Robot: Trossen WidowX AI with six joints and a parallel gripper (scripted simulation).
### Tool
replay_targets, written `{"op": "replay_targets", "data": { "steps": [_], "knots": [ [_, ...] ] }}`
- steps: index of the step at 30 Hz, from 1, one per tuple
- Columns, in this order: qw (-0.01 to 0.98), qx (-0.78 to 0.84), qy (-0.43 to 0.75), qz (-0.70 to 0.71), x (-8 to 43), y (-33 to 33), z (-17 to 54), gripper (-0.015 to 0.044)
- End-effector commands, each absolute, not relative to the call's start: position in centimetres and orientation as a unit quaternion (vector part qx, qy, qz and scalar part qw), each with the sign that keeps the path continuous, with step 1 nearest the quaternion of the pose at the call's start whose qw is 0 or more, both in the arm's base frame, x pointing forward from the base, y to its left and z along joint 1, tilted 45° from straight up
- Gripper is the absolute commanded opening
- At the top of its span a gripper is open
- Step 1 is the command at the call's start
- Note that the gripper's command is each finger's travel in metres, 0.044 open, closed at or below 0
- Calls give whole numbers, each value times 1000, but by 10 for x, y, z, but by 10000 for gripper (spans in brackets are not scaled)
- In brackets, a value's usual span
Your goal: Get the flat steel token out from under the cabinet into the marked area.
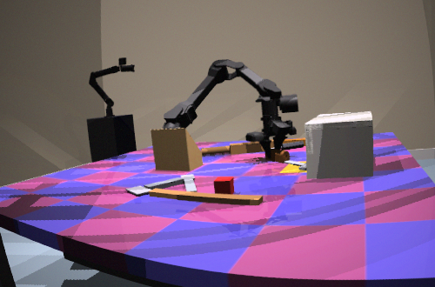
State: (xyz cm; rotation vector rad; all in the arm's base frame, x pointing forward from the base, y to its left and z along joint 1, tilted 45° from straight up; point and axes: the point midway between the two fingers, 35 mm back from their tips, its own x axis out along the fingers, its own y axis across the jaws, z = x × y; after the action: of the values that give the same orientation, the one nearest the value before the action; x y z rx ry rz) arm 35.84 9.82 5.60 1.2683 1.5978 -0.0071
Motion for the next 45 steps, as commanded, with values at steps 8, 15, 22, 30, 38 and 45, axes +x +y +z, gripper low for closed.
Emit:
{"op": "replay_targets", "data": {
  "steps": [8,15,22,30,38,45],
  "knots": [
    [524,528,669,-7,348,107,61,0],
    [523,528,669,-7,341,113,66,0],
    [523,528,669,-7,335,119,71,0],
    [523,528,669,-7,328,126,77,0],
    [523,528,669,-7,321,133,83,0],
    [523,528,669,-7,314,139,88,0]
  ]
}}
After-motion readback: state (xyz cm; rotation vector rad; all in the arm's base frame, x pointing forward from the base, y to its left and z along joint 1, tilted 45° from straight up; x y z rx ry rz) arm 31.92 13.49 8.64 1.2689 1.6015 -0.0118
